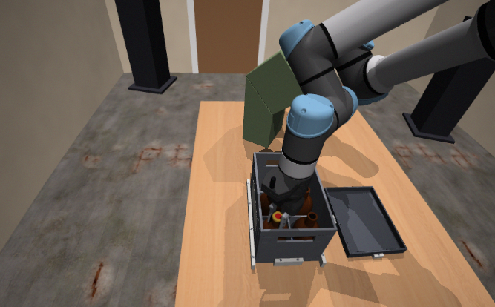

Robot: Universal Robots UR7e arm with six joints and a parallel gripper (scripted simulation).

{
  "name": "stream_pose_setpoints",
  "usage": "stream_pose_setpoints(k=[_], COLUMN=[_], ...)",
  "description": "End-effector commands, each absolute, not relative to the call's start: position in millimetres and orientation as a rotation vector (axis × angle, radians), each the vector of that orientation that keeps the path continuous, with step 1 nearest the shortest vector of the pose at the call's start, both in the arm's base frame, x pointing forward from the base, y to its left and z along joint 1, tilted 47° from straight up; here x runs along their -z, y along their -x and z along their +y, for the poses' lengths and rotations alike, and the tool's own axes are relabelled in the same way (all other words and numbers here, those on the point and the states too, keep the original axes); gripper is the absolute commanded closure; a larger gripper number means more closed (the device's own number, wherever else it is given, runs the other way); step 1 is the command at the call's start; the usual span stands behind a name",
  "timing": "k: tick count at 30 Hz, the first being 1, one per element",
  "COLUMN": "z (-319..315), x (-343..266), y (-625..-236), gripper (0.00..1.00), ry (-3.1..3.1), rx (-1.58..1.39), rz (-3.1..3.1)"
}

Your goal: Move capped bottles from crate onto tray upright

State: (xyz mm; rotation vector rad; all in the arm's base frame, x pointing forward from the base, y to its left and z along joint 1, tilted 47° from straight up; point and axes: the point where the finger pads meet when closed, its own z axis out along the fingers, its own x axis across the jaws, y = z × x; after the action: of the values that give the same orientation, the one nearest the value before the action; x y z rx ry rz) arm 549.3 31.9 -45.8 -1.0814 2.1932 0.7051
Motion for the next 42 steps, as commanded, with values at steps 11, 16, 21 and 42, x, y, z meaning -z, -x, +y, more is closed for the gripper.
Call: stream_pose_setpoints(k=[11, 16, 21, 42], z=[31.4, 29.1, 17.9, -20.0], x=[45.4, 43.1, 31.7, -6.8], y=[-549.7, -548.8, -544.3, -529.1], gripper=[1.0, 1.0, 1.0, 1.0], ry=[1.081, 1.081, 1.081, 1.081], rx=[-0.703, -0.703, -0.703, -0.703], rz=[2.193, 2.193, 2.193, 2.193])
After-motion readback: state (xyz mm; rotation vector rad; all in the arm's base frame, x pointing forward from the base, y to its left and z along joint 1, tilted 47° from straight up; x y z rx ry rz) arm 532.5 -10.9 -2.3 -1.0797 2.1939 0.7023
